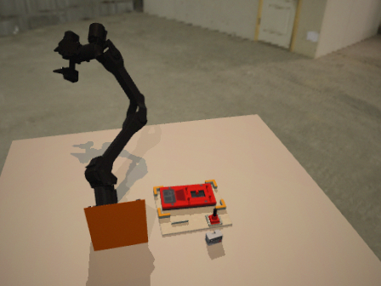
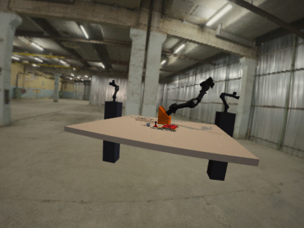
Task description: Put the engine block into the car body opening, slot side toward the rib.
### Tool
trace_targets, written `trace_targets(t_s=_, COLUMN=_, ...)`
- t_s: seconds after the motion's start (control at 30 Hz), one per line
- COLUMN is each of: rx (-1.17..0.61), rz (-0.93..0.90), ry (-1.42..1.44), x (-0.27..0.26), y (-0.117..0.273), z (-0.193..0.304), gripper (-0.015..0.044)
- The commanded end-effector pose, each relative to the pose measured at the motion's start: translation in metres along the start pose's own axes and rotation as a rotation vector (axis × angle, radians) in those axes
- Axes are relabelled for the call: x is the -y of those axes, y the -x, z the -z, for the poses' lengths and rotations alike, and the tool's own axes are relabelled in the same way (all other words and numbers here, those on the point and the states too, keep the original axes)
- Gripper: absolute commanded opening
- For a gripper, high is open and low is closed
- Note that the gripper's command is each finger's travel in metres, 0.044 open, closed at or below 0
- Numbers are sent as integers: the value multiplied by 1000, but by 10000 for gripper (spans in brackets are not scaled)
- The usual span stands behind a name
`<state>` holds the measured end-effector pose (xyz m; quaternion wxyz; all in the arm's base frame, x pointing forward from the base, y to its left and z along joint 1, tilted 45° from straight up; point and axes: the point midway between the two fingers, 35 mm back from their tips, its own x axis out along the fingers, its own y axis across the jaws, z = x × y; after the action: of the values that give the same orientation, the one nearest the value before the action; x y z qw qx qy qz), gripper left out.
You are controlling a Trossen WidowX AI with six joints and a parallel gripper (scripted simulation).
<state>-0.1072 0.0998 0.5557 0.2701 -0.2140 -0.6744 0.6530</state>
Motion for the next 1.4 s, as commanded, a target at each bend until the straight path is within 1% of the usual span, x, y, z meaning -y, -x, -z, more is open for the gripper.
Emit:
trace_targets(t_s=0.0, rx=0, rz=0, ry=0, x=0, y=0, z=0, gripper=426)
trace_targets(t_s=0.03, rx=4, rz=-1, ry=3, x=0, y=0, z=-1, gripper=440)
trace_targets(t_s=0.1, rx=40, rz=-7, ry=26, x=-2, y=-3, z=-13, gripper=440)
trace_targets(t_s=0.37, rx=257, rz=-36, ry=163, x=-13, y=-12, z=-86, gripper=440)
trace_targets(t_s=0.67, rx=506, rz=-56, ry=318, x=-33, y=-1, z=-166, gripper=440)
trace_targets(t_s=1.0, rx=788, rz=-68, ry=489, x=-64, y=35, z=-249, gripper=440)
trace_targets(t_s=1.37, rx=1058, rz=-68, ry=630, x=-98, y=92, z=-307, gripper=440)
